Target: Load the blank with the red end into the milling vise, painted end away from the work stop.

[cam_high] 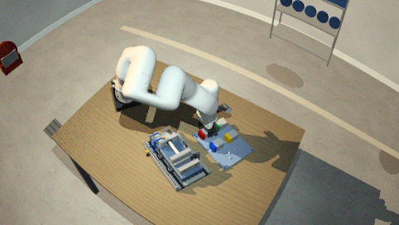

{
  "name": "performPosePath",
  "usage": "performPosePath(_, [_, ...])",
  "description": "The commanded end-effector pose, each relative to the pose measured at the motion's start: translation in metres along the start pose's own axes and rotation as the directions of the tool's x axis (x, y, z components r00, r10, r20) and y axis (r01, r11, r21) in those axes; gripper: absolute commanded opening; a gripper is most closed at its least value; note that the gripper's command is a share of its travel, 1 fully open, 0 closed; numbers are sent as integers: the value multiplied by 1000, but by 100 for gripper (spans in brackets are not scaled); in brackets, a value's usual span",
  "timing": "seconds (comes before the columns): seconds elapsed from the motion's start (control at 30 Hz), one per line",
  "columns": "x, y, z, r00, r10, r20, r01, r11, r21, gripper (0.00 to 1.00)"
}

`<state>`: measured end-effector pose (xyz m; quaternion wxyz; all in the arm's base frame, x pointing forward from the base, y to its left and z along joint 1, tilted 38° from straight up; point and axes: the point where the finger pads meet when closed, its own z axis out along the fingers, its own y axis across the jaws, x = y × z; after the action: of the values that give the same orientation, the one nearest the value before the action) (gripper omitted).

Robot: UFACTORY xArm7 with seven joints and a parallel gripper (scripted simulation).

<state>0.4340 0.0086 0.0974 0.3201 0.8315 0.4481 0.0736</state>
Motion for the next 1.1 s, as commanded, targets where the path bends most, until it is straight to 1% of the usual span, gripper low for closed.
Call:
performPosePath(0.0, [1,1,-1,1000,0,-3,0,1000,-2,73])
performPosePath(0.7, [1,1,4,1000,0,-3,0,1000,-2,73])
performPosePath(1.07, [1,1,11,1000,0,-3,0,1000,-2,73])
